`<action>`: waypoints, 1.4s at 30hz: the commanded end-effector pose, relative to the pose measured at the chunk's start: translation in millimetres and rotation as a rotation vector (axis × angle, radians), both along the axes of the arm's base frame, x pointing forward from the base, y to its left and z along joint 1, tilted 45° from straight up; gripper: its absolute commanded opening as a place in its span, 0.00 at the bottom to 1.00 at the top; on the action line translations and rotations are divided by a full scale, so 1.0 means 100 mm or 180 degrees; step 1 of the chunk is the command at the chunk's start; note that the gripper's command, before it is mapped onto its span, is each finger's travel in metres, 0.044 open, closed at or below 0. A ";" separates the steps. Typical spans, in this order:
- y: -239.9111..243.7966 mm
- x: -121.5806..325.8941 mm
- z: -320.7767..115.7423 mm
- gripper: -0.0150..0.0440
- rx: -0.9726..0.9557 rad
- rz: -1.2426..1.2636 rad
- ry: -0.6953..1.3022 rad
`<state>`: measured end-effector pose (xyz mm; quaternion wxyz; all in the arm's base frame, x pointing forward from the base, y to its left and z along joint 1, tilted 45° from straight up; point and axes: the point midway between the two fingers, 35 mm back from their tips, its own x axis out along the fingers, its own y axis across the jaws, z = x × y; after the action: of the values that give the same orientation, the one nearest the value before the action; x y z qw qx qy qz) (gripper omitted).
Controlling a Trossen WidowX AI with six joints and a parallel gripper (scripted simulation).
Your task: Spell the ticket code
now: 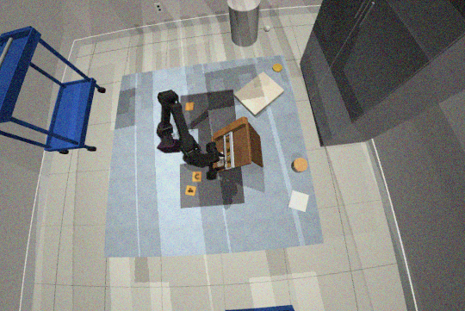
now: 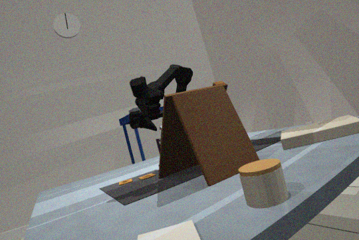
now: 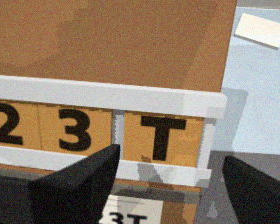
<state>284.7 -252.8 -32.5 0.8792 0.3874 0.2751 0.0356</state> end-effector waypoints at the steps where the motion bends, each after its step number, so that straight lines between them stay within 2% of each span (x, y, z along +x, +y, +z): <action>1: -0.01 -0.03 0.02 0.75 -0.0006 0.0015 -0.0012; 17: -0.02 -0.12 0.08 0.75 -0.0006 0.0015 -0.0009; 28: -0.03 -0.11 0.06 0.26 0.0001 0.0001 0.0004; 39: -0.04 -0.10 0.05 0.25 0.0000 0.0007 0.0018; 42: -0.13 -0.05 -0.03 0.25 -0.0008 0.0104 0.0222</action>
<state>275.3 -258.7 -28.0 0.8748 0.3897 0.2858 0.0352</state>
